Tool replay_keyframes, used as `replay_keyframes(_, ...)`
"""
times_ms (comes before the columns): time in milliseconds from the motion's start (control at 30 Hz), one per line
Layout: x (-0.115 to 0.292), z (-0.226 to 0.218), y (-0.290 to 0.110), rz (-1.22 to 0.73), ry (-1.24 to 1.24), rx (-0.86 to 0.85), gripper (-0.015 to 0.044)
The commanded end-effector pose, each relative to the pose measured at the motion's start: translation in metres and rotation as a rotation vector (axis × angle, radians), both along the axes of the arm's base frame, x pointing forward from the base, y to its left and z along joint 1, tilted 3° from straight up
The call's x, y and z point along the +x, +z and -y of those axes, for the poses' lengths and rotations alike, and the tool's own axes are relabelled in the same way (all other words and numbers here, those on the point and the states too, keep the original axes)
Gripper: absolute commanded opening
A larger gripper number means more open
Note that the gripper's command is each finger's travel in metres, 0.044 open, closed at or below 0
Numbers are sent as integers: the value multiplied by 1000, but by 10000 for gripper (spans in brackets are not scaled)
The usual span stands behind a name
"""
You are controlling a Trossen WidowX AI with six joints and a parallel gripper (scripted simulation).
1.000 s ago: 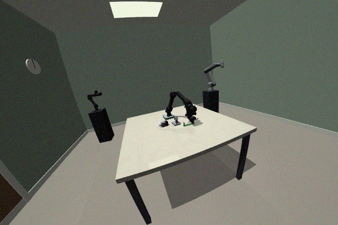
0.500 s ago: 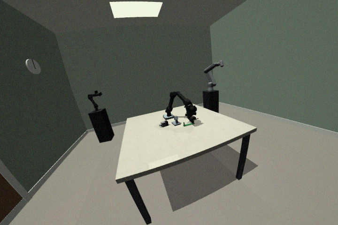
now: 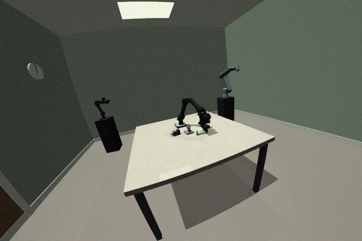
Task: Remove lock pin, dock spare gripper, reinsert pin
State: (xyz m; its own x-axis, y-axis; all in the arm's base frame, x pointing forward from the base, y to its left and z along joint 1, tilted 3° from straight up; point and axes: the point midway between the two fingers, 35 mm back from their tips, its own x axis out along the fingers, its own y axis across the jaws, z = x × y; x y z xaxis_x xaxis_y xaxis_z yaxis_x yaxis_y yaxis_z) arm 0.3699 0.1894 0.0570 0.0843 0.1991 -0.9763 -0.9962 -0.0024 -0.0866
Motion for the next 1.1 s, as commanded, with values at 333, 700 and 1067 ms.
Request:
replay_keyframes(333,0,1,-2,0,5,-5,23)
replay_keyframes(700,0,1,-1,0,5,-5,0)
replay_keyframes(1067,-3,1,17,-10,0,-5,0)
